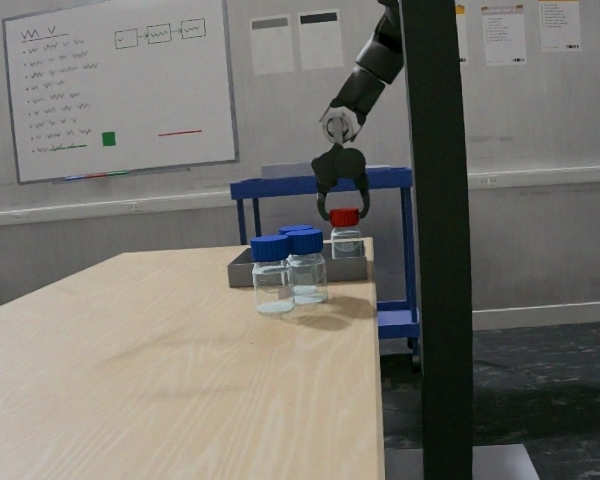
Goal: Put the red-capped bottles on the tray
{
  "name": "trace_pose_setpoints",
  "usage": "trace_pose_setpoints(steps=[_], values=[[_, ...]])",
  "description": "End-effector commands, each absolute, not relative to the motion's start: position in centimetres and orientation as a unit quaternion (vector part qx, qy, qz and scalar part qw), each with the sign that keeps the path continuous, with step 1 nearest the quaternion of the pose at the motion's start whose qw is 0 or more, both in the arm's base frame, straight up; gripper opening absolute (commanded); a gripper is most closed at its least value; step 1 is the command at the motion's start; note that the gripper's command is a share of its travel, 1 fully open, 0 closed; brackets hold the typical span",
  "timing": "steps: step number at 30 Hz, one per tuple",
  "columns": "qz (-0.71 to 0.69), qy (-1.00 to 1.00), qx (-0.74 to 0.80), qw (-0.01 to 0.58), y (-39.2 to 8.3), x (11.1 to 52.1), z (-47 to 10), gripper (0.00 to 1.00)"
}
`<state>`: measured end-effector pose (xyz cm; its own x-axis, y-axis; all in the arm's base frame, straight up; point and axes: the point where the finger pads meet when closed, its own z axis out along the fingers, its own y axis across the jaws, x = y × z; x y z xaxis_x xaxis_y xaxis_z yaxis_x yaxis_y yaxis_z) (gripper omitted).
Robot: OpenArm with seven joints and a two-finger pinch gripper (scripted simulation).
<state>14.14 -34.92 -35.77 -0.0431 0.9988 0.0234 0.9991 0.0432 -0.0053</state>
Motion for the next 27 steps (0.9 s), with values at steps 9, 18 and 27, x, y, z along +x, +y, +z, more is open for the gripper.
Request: trace_pose_setpoints(steps=[9, 18, 27], values=[[-0.007, -0.722, -0.692, 0.009, -34.98, 14.21, -35.7, 0.0], [-0.007, -0.722, -0.692, 0.009, -34.98, 14.21, -35.79, 0.0], [-0.008, -0.722, -0.692, 0.009, -34.98, 14.21, -35.98, 0.0]])
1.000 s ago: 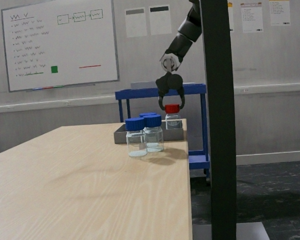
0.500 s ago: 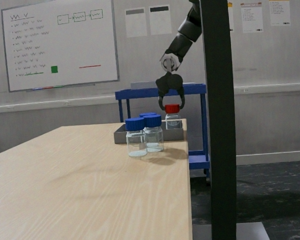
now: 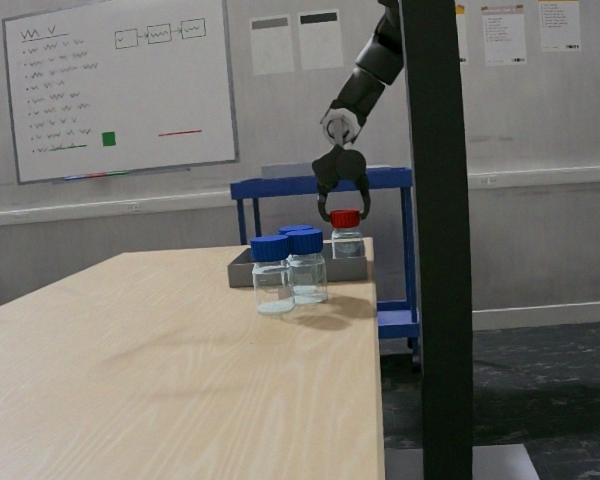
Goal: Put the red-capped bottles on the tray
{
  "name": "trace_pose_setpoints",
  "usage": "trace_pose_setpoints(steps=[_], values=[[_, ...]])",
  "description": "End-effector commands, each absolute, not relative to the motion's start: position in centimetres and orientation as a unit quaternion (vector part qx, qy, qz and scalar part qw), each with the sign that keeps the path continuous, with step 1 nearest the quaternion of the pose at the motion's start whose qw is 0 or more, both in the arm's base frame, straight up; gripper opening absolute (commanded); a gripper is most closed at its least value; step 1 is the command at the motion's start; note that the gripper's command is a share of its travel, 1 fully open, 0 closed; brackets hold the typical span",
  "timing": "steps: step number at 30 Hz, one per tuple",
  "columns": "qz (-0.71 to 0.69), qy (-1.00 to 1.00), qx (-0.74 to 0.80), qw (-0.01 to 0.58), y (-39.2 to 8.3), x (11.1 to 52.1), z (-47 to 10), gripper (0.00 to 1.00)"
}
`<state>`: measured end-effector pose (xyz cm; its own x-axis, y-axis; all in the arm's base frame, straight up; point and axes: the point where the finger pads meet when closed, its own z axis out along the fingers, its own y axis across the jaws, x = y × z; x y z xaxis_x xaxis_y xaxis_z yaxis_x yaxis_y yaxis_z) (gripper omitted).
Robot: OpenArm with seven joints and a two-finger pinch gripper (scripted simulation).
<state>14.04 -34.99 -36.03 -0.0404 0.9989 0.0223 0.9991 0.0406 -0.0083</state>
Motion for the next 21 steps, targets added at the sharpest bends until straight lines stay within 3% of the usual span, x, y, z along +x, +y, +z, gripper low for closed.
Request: trace_pose_setpoints(steps=[1, 21], values=[[-0.008, -0.722, -0.692, 0.009, -34.98, 14.21, -35.98, 0.0], [-0.01, -0.723, -0.691, 0.008, -34.94, 14.26, -36.0, 0.0]])
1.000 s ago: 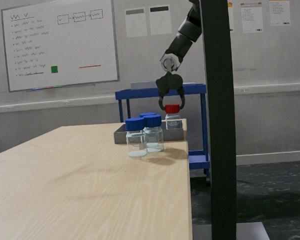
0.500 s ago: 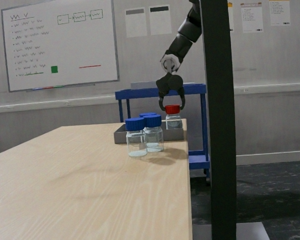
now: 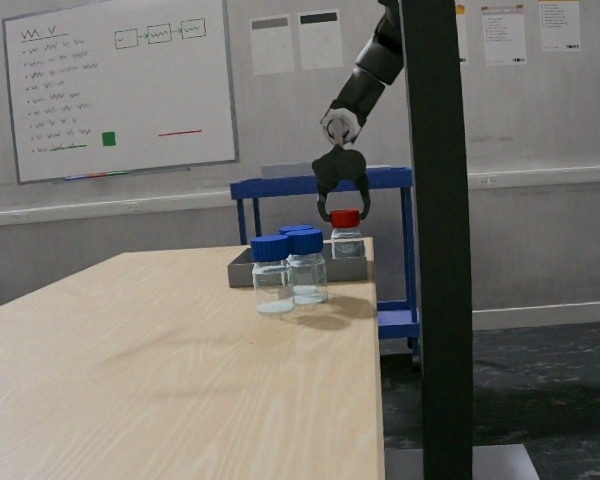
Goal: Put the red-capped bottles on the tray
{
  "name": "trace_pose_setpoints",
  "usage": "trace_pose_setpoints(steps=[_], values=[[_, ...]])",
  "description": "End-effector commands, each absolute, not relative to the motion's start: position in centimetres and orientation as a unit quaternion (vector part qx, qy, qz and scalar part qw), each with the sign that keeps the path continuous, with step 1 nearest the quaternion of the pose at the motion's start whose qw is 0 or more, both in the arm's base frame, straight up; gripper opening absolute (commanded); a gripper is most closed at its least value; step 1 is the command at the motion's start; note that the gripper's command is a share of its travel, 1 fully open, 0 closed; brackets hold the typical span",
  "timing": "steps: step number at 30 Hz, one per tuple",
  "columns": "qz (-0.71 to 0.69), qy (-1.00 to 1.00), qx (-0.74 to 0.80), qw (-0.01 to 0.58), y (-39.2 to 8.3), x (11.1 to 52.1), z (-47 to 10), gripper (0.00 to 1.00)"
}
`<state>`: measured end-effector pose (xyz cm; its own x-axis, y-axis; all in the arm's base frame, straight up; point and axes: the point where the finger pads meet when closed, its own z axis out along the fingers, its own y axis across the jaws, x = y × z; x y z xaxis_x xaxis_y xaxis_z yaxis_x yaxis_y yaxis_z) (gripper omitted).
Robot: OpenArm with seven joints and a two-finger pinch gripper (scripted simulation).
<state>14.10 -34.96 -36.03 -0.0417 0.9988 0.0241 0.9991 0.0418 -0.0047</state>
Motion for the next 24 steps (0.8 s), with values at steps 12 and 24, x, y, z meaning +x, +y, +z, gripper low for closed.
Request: trace_pose_setpoints(steps=[12, 24], values=[[-0.011, -0.723, -0.691, 0.008, -34.92, 14.29, -36.01, 0.0], [-0.008, -0.722, -0.692, 0.009, -34.99, 14.2, -35.98, 0.52]])
